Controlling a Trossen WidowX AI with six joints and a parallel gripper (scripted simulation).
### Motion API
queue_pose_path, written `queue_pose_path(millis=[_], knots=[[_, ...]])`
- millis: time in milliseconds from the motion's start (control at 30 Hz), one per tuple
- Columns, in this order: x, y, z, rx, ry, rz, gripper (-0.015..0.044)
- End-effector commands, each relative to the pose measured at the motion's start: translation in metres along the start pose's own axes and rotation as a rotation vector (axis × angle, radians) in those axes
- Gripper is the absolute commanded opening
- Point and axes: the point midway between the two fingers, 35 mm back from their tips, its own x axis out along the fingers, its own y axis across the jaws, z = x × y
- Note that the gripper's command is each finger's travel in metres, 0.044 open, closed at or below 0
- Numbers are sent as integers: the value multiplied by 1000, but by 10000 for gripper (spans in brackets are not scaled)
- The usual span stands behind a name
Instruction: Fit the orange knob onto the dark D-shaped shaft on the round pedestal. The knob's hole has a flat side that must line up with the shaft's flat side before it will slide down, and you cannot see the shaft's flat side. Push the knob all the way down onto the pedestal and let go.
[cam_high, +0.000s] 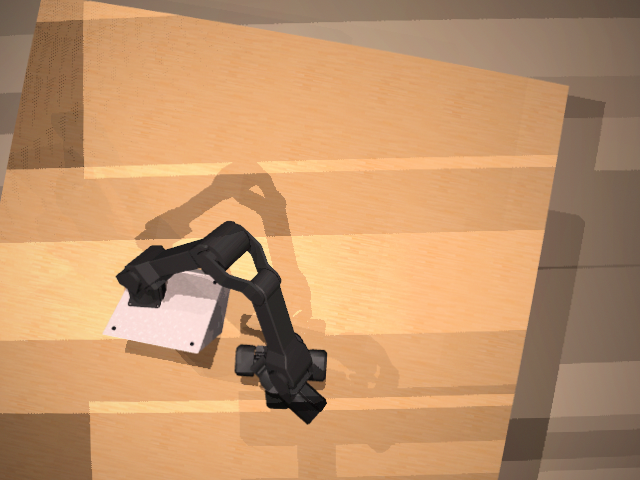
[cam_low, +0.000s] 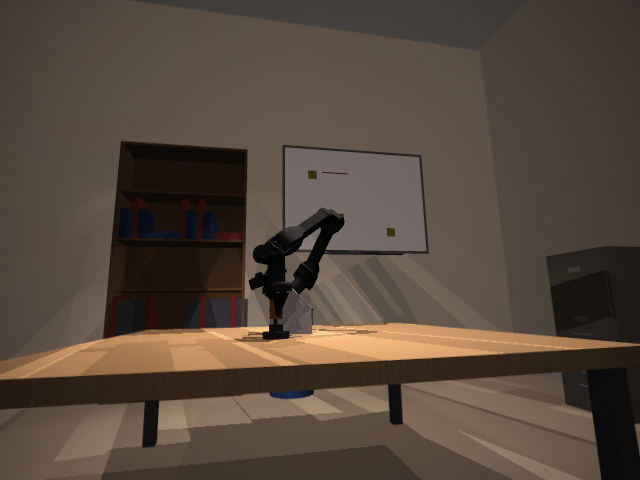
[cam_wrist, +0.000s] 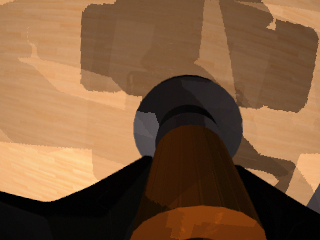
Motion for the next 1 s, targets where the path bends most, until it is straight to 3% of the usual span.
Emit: queue_pose_path(millis=[0, 433, 667, 967], knots=[[1, 0, 0, 5, -1, 0, 0], [-4, 1, 0, 5, -1, 0, 0], [-2, 1, 0, 204, -1, 0, 0], [0, 0, 0, 214, -1, 0, 0]])
